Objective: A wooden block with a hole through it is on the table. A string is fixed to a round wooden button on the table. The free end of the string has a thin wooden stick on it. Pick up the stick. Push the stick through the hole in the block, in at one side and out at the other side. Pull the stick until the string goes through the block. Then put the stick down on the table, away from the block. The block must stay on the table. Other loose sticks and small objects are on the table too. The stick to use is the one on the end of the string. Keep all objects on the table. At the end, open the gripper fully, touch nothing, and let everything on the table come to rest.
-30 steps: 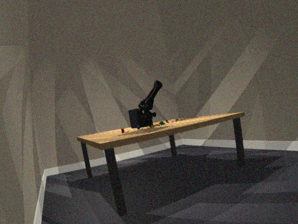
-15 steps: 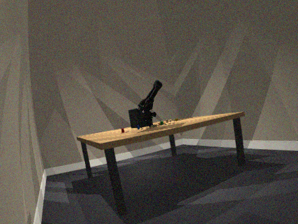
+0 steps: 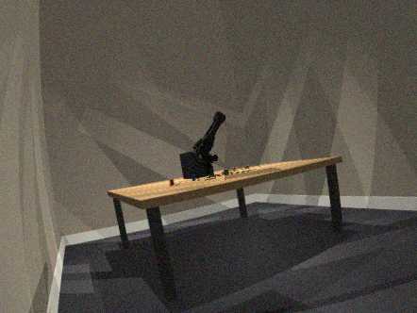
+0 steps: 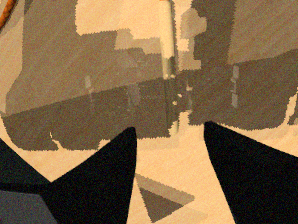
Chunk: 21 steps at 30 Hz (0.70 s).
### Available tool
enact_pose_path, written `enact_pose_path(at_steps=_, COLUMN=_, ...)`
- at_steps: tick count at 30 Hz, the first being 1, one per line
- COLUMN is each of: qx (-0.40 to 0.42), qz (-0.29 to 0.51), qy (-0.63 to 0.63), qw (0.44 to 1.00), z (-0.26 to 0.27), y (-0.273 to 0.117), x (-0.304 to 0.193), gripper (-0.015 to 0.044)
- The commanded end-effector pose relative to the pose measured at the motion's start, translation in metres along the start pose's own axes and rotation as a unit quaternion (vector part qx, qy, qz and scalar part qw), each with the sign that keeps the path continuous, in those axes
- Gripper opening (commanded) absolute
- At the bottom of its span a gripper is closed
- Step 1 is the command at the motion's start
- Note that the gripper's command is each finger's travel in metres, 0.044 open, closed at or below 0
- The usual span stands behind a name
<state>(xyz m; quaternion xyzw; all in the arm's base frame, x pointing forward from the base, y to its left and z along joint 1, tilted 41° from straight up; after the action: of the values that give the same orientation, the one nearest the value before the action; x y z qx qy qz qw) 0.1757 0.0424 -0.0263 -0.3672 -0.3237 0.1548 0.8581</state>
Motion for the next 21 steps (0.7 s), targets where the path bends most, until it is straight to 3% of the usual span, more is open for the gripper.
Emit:
enact_pose_path(at_steps=1, qx=-0.012, qz=-0.006, qy=-0.01, qw=1.0, z=-0.003, y=-0.046, x=0.006, gripper=0.021)
enact_pose_path(at_steps=4, qx=-0.011, qz=-0.008, qy=-0.011, qw=1.0, z=0.0, y=-0.065, x=0.006, gripper=0.021)
enact_pose_path(at_steps=12, qx=-0.011, qz=-0.008, qy=-0.011, qw=1.0, z=0.0, y=-0.065, x=0.006, gripper=0.021)
enact_pose_path(at_steps=18, qx=-0.01, qz=-0.009, qy=-0.006, qw=1.0, z=-0.001, y=-0.06, x=0.006, gripper=0.0368)
enact_pose_path(at_steps=21, qx=-0.011, qz=-0.008, qy=-0.007, qw=1.0, z=-0.001, y=-0.08, x=0.007, gripper=0.044)
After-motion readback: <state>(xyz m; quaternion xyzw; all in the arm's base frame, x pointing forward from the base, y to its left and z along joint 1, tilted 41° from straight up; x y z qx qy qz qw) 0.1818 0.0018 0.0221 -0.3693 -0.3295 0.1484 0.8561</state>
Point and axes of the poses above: the point midway between the two fingers, 35 mm back from their tips, its own y axis out along the fingers, its own z axis across the jaws, x = y × z, the point moved 7 cm from there along -y, back along the fingers, and after that the axes turned 13 degrees about y, right-handed, at the moved point
